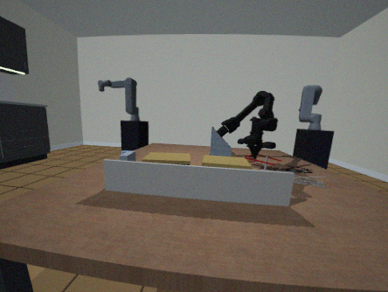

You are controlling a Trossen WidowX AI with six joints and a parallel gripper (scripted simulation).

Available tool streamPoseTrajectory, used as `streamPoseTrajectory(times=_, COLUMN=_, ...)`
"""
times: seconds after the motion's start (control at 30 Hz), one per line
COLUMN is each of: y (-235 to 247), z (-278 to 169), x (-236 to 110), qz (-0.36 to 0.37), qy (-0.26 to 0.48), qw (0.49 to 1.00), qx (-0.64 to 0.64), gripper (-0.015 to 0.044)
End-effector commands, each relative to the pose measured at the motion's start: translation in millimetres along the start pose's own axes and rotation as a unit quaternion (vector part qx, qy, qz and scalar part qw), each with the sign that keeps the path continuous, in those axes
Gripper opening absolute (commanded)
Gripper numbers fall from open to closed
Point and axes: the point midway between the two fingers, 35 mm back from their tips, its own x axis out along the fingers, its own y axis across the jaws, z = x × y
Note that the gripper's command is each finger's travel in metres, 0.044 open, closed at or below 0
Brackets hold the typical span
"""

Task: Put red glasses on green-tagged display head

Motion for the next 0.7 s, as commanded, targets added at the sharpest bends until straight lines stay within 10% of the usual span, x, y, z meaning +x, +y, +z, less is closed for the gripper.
streamPoseTrajectory(times=0.0, y=-2.4, z=3.9, x=0.5, qz=0.000, qy=0.001, qw=1.000, qx=0.001, gripper=0.0000)
streamPoseTrajectory(times=0.67, y=-6.1, z=17.8, x=0.5, qz=0.000, qy=0.001, qw=1.000, qx=0.001, gripper=0.0000)
